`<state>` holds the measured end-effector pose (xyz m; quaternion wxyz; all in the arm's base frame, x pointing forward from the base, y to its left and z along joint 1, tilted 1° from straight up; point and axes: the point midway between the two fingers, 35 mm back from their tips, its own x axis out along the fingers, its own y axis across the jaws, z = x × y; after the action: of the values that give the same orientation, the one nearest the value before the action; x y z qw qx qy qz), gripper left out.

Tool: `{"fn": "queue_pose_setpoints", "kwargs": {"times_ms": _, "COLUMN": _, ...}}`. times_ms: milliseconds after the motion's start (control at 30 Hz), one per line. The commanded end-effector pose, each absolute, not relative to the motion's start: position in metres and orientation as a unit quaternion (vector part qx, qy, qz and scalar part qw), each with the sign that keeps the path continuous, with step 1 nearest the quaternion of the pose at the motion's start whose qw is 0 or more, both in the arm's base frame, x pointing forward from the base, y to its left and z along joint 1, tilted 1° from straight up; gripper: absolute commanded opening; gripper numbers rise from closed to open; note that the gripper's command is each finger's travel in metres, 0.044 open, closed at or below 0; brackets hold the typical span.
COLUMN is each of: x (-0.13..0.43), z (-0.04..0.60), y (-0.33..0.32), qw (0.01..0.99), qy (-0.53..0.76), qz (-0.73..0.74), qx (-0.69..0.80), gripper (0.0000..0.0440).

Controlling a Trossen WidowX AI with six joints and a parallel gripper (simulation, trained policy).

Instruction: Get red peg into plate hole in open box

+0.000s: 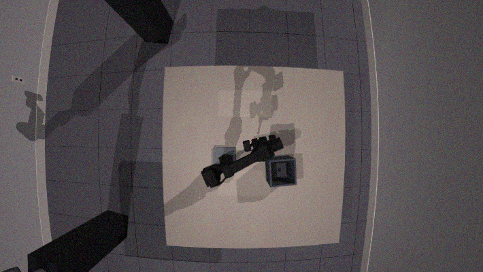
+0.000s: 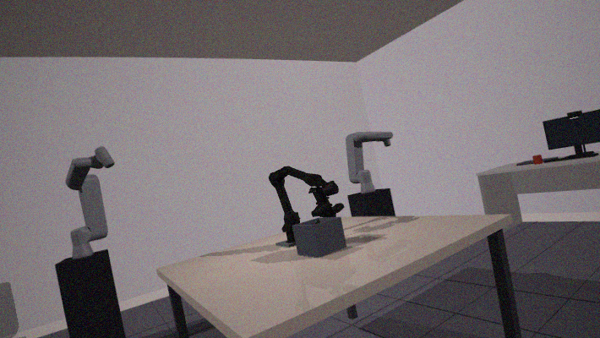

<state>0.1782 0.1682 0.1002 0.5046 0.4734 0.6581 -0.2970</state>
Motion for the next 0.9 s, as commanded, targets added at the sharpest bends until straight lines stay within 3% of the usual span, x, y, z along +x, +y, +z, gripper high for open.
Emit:
{"fn": "queue_pose_setpoints", "kwargs": {"times_ms": 0, "x": 0.183, "z": 0.116, "y": 0.170, "qw": 0.509, "qy": 0.655, "qz": -0.274, "qx": 0.486, "gripper": 0.0000}}
{"fn": "queue_pose_setpoints", "kwargs": {"times_ms": 867, "x": 0.237, "z": 0.226, "y": 0.104, "qw": 0.607, "qy": 0.540, "qz": -0.232, "qx": 0.535, "gripper": 0.0000}}
